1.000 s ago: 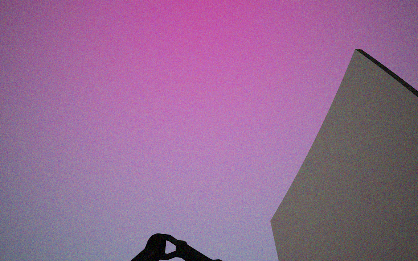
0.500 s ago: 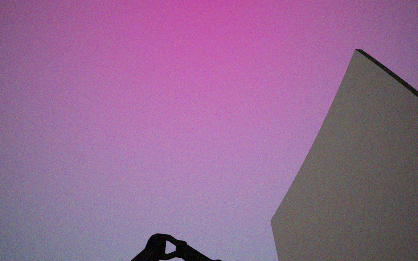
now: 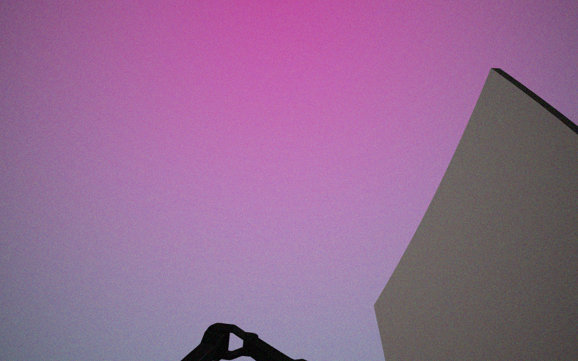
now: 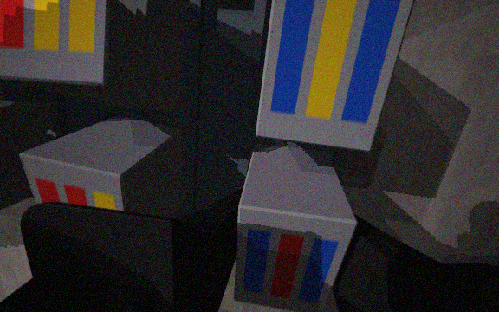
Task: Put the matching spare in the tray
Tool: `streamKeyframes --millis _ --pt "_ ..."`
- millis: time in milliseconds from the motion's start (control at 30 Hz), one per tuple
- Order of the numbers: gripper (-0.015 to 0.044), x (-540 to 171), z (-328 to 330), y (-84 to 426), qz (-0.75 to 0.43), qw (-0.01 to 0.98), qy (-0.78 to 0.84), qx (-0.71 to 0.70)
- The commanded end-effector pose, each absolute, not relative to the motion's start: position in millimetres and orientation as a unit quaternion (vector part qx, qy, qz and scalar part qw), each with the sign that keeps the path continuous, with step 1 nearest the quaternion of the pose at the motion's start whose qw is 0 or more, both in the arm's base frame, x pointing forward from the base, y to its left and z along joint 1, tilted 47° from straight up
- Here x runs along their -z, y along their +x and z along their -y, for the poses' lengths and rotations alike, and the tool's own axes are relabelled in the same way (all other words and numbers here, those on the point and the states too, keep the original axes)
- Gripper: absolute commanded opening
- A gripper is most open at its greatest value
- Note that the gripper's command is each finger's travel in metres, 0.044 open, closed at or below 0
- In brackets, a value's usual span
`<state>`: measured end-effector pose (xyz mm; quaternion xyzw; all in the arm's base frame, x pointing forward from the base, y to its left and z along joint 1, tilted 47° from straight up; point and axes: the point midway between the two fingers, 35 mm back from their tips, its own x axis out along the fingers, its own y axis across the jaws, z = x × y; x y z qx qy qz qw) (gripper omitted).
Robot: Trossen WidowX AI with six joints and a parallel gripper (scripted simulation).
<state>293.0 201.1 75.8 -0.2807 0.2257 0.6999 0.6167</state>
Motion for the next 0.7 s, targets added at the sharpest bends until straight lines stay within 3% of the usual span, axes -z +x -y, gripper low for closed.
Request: streamKeyframes --millis 0,667 --pt "0.0000 -78 -198 294 -0.226 0.617 -0.281 -0.700" --pt "0.0000 -128 -143 300 -0.230 0.616 -0.282 -0.699"
